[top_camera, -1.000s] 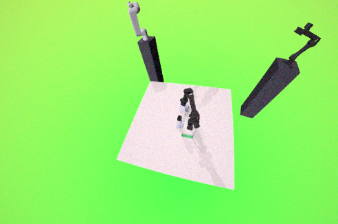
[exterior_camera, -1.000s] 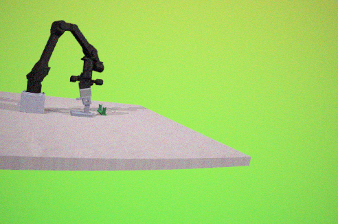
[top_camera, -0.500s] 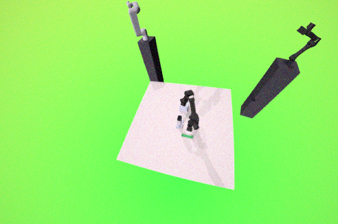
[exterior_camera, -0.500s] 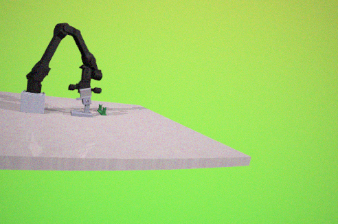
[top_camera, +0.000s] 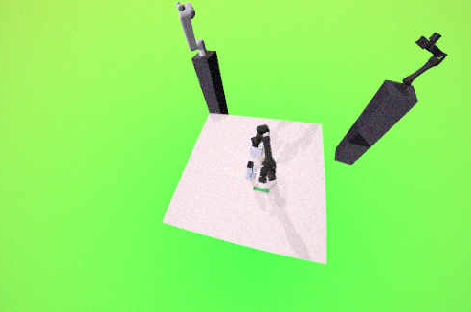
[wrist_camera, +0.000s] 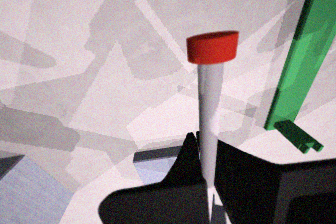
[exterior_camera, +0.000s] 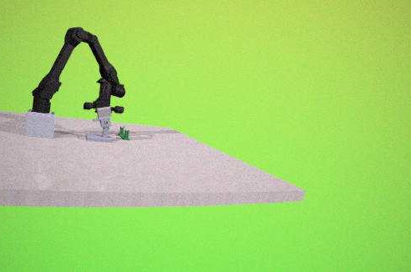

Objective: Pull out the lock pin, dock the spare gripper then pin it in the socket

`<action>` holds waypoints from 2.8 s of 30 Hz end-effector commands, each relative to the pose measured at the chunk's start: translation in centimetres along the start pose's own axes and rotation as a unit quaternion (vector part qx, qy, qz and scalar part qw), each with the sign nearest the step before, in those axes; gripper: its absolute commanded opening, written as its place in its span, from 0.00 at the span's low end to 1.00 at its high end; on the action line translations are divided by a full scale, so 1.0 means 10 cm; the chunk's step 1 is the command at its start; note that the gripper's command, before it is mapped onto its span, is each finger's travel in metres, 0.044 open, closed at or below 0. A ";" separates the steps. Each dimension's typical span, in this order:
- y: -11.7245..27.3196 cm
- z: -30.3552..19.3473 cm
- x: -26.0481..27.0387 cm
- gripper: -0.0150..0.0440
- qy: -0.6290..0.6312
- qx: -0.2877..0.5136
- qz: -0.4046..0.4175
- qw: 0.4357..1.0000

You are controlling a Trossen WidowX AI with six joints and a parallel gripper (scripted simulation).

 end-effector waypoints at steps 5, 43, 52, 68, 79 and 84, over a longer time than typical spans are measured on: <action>-0.02 -0.06 0.02 0.25 0.001 0.000 0.000 1.000; -0.08 -0.27 0.05 0.25 0.001 -0.001 0.000 1.000; -0.09 -0.32 0.06 0.25 0.002 -0.001 0.000 1.000; -0.11 -0.41 0.07 0.25 0.002 -0.001 0.002 1.000; -0.13 -0.47 0.08 0.25 0.002 -0.001 0.003 1.000; -0.14 -0.51 0.08 0.25 0.002 -0.002 0.003 1.000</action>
Point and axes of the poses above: the point midway between the two fingers, 35 mm back from their tips, its own y axis back along the fingers, its own x axis across the jaws, z = x × y, the point moved 4 cm from there along y, back along the fingers, and after that the axes turned 8 degrees about y, right-handed, at the moved point
